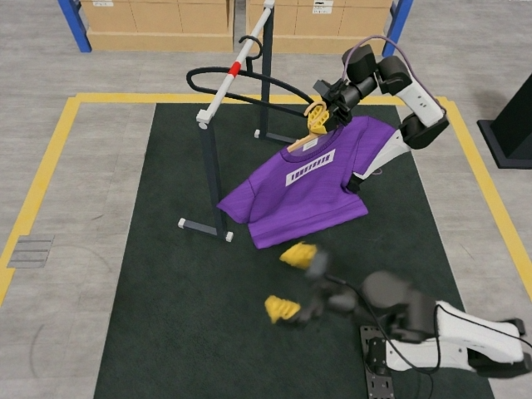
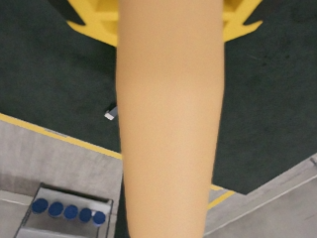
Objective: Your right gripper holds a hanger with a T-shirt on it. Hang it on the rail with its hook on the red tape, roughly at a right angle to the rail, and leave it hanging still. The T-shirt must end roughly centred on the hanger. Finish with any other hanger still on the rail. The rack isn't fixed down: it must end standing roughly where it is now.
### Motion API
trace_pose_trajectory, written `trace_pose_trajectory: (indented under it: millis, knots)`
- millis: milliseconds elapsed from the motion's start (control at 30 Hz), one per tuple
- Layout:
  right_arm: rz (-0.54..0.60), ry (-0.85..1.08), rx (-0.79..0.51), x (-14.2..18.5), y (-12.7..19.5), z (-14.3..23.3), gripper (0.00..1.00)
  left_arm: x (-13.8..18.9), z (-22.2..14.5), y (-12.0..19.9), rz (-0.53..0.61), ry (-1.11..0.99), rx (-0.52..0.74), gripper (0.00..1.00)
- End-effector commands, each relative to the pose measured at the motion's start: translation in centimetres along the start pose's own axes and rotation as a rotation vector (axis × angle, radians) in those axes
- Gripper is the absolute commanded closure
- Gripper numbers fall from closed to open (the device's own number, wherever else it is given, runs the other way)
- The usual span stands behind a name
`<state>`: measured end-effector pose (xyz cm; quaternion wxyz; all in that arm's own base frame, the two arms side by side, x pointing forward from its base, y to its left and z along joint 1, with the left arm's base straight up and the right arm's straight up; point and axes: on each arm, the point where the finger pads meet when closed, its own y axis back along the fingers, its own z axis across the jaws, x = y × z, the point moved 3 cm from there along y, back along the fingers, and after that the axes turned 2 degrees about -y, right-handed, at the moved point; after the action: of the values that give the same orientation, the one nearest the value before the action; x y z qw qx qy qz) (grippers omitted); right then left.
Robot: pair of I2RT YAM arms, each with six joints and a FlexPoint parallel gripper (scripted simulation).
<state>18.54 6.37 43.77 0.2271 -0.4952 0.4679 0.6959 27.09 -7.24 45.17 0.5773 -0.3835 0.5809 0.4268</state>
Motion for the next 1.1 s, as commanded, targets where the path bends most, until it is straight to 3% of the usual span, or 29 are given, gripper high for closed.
trace_pose_trajectory:
  millis: [0, 167, 567, 1067]
  knots:
    - [-0.052, -0.006, 0.073, -1.4, 0.5, -0.7, 1.00, -2.6, -4.2, 2.3, 0.059, -0.007, 0.144, 0.00]
    - [-0.067, -0.083, 0.248, -1.2, 0.6, -1.9, 1.00, -6.8, -8.5, 4.6, 0.007, -0.016, 0.298, 0.00]
    - [-0.050, -0.111, 0.306, -0.5, 0.4, -0.4, 1.00, -11.1, -14.2, 7.4, -0.011, -0.026, 0.521, 0.00]
    - [-0.102, -0.144, 0.428, -1.0, 0.5, 1.3, 1.00, -12.9, -16.3, 8.5, -0.036, -0.028, 0.611, 0.00]
